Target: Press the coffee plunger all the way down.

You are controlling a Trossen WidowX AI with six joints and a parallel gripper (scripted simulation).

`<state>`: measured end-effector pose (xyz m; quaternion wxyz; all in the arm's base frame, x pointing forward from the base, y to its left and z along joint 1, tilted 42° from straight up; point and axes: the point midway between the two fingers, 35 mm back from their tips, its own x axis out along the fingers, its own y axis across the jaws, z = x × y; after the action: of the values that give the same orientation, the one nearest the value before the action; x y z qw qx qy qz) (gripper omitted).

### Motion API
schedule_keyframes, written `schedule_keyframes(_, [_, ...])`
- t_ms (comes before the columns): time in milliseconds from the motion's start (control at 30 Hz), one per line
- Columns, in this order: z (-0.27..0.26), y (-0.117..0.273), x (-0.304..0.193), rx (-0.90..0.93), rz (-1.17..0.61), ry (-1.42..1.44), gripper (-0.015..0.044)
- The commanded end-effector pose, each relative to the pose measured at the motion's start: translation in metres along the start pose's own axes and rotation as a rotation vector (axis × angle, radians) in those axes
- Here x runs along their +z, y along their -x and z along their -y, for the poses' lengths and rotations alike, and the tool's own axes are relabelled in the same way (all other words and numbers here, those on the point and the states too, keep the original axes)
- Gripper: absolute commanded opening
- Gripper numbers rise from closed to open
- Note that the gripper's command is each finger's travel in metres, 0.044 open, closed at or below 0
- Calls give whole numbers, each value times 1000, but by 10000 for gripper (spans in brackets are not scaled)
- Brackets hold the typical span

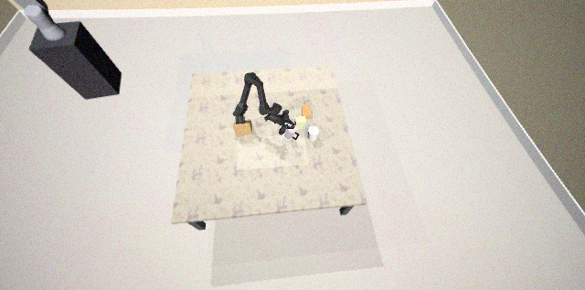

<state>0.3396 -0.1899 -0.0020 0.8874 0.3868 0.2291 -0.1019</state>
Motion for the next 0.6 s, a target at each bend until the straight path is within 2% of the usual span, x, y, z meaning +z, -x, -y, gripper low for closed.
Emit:
schedule_keyframes(0, [0, 0, 0, 0, 0, 0, 121])
schedule_keyframes(167, [0, 0, 0, 0, 0, 0, 121])
schedule_keyframes(567, [0, 0, 0, 0, 0, 0, 436])
